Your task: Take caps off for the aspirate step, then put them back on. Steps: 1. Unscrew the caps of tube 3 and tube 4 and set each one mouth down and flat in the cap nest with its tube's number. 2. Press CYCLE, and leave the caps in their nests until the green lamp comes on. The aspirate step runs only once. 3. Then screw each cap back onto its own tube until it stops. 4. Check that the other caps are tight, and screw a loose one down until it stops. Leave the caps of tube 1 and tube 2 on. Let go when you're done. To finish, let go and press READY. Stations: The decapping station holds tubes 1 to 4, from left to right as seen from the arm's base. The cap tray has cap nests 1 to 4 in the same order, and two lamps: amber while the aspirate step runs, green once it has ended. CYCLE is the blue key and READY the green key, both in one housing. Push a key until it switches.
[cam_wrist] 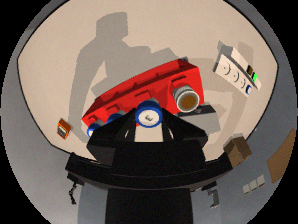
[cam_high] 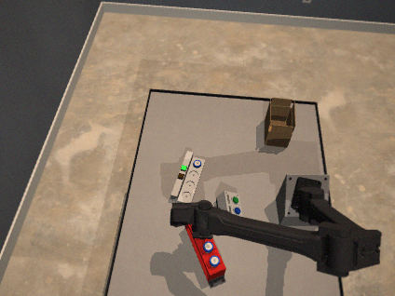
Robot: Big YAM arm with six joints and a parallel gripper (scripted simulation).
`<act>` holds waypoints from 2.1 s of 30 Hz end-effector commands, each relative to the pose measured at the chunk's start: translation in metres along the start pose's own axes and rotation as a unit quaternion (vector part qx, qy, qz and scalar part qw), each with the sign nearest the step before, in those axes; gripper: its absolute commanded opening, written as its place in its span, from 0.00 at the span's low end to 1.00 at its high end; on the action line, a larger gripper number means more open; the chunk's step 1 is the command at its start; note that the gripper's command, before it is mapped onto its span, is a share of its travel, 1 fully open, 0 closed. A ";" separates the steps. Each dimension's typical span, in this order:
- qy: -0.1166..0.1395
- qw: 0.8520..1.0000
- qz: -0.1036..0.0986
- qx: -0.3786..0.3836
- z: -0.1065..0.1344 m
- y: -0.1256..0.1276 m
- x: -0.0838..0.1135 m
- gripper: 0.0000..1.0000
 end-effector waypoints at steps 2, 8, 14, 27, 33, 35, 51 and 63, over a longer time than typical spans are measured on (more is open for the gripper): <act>-0.023 0.989 -0.001 -0.148 -0.020 0.016 0.008 0.00; -0.023 0.969 -0.004 -0.246 -0.020 0.016 0.008 0.00; -0.022 0.921 -0.007 -0.388 -0.020 0.016 0.008 0.00; -0.020 0.797 -0.013 -0.603 -0.019 0.017 0.008 0.00; -0.018 0.698 -0.016 -0.716 -0.019 0.016 0.008 0.00; -0.018 0.683 -0.016 -0.730 -0.019 0.017 0.008 0.00; -0.012 0.674 -0.010 -0.739 -0.012 0.006 0.006 0.49; -0.013 0.806 -0.009 -0.592 -0.018 0.012 0.009 0.49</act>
Point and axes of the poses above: the point where the finger pads meet when closed, its own x axis back along the fingers, its own y axis across the jaws, z = x × y, the point moved 7 cm from there along x, back along the fingers, and after that the axes turned 2 degrees about x, right-handed, at the moved point
